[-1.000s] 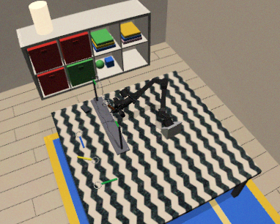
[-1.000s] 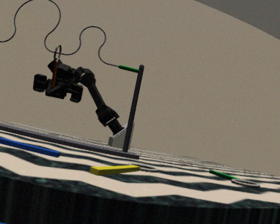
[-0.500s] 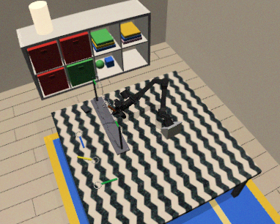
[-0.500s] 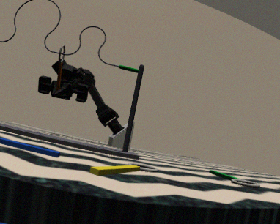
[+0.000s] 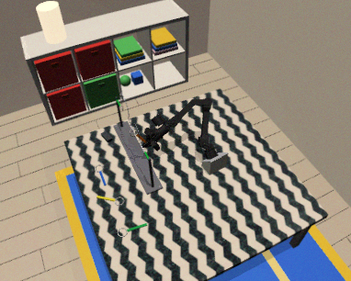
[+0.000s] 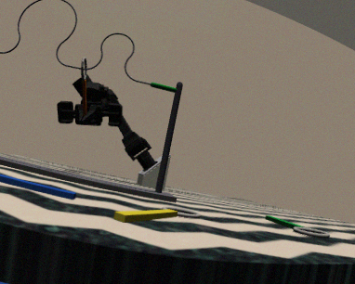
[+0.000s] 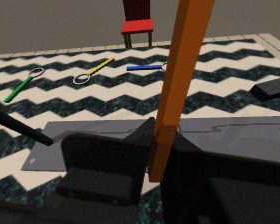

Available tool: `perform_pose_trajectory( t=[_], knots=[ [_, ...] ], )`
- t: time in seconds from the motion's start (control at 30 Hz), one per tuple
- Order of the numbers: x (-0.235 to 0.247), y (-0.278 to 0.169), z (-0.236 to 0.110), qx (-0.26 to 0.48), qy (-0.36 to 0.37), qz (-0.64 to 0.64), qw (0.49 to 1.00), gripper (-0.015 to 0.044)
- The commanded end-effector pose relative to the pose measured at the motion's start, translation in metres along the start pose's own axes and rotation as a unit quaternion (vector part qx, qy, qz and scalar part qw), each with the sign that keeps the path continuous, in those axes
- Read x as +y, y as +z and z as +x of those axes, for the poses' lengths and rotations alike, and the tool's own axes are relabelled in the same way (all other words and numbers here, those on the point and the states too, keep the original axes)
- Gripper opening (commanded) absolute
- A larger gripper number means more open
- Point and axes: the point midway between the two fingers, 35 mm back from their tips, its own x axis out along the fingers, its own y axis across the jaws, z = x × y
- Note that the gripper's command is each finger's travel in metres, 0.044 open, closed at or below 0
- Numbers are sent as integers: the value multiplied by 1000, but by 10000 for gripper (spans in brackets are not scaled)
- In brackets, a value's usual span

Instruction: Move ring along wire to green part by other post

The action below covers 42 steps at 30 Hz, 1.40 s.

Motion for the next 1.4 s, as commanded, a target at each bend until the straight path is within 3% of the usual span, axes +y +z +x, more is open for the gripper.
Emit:
perform_pose_trajectory(
  t=[0.0,0.67,1.37],
  knots=[
    [10,0,-2,4,13,26,1000,-150],
    [79,17,-20,28,124,224,966,-150],
    [132,67,-54,55,242,434,866,-150]
  ],
)
